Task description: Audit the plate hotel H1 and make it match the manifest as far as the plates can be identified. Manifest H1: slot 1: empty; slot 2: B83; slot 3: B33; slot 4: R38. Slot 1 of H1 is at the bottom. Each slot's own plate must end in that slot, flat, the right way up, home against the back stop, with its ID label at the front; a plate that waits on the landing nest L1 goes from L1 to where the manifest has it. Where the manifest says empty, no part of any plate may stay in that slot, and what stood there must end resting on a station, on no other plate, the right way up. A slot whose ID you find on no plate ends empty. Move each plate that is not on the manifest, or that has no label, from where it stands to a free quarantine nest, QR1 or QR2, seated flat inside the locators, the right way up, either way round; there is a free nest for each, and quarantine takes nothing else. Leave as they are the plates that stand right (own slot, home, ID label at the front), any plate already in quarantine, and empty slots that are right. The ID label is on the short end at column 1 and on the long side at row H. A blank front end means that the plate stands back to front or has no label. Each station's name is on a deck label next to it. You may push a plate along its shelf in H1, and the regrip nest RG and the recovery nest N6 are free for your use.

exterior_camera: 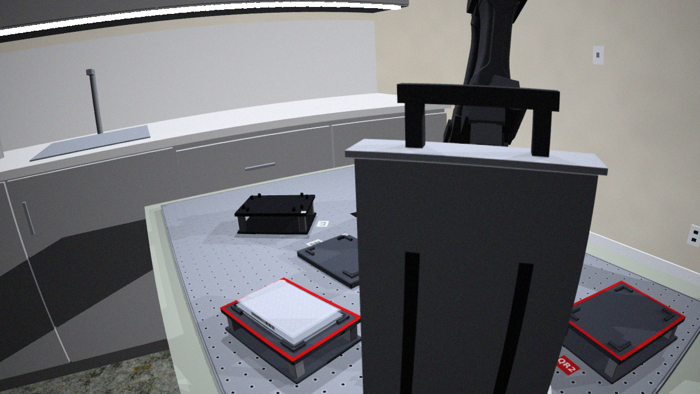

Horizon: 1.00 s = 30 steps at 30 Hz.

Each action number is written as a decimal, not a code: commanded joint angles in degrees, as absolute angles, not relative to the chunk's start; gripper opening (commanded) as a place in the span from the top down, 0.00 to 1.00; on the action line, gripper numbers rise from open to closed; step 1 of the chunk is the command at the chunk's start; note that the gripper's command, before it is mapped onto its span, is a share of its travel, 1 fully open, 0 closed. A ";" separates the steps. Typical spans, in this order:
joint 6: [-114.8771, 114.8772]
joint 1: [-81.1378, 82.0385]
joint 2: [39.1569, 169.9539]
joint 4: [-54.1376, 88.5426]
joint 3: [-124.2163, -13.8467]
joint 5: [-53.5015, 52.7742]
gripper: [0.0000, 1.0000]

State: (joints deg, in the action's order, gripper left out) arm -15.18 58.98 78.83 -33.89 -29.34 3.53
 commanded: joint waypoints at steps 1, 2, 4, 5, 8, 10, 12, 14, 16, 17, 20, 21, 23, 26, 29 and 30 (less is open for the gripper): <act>-14.63 58.27 79.69 -35.13 -31.71 3.35 1.00; -14.62 58.28 79.82 -35.12 -31.86 3.30 1.00; -14.61 58.13 80.08 -35.09 -32.15 3.25 1.00; -14.60 58.10 80.21 -35.07 -32.30 3.26 1.00; -14.58 58.08 80.61 -35.03 -32.75 3.17 1.00; -14.58 58.08 80.61 -35.03 -32.75 3.17 1.00; -14.57 57.98 80.89 -35.00 -33.06 3.15 1.00; -14.55 57.91 81.14 -34.91 -33.34 3.06 1.00; -14.54 57.85 81.41 -34.71 -33.64 3.04 1.00; -14.54 57.82 81.54 -34.60 -33.80 3.03 1.00; -14.52 57.84 81.95 -34.29 -34.26 2.90 1.00; -14.51 57.80 82.09 -34.18 -34.41 2.86 1.00; -14.50 57.66 82.35 -33.95 -34.71 2.84 1.00; -14.49 57.62 82.61 -33.79 -35.02 2.82 1.00; -14.48 57.72 82.62 -33.90 -35.33 2.77 1.00; -14.47 57.60 82.98 -33.93 -35.47 2.72 1.00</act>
